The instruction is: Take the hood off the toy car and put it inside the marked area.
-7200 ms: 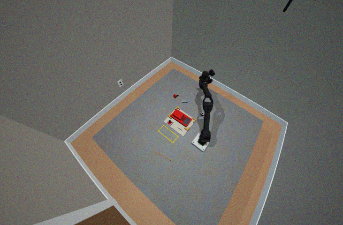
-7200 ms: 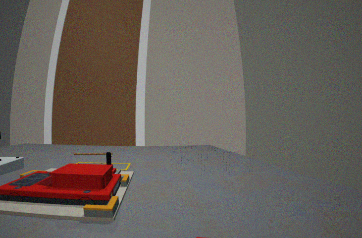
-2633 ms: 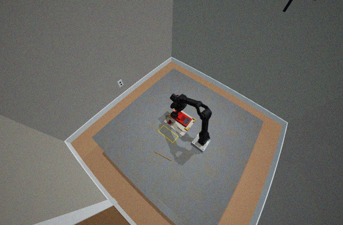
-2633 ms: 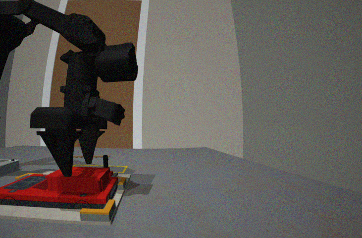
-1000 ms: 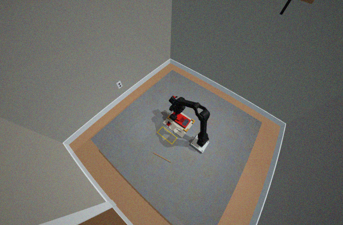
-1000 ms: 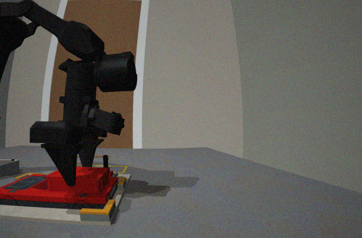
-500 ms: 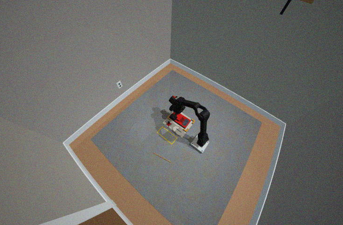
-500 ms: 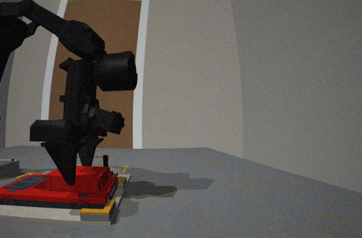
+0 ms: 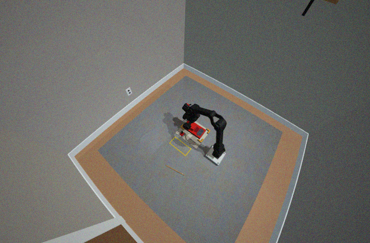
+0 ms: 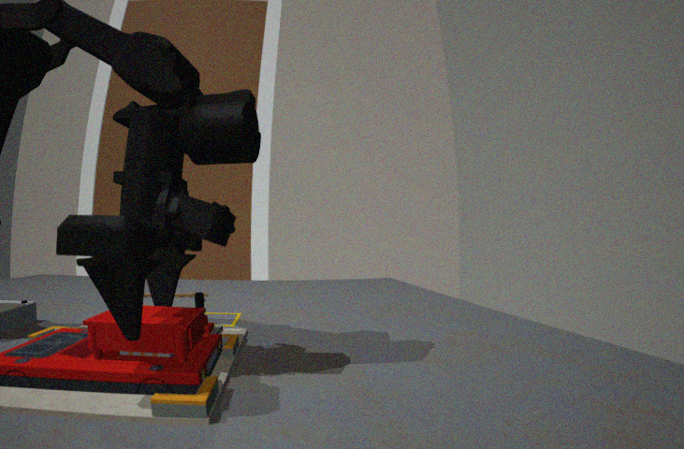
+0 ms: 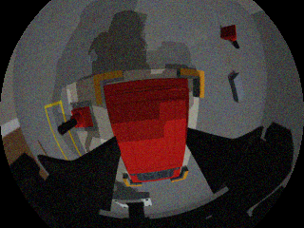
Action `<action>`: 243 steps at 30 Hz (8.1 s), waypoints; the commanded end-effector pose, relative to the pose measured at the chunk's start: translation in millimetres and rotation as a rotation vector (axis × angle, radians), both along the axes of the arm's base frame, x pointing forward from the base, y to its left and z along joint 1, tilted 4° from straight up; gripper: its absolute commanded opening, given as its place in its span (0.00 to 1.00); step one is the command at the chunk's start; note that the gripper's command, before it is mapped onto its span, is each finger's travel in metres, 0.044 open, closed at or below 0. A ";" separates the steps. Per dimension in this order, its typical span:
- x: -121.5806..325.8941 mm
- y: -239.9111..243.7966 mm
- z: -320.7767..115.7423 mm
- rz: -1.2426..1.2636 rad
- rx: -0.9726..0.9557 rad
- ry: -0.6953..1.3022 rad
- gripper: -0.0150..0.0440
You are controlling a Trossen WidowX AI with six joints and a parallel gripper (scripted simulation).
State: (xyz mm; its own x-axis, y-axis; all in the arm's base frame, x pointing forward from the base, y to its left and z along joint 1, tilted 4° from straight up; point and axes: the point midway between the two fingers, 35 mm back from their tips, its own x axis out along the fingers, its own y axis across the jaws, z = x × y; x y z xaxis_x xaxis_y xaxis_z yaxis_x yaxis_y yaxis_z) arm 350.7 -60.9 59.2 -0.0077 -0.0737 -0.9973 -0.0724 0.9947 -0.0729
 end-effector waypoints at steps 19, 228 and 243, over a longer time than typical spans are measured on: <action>0.9 1.0 19.0 -0.003 -0.002 -0.012 0.25; -53.2 211.8 -36.5 -0.002 0.016 -0.007 0.25; -53.3 211.3 -43.9 -0.002 0.016 -0.007 0.25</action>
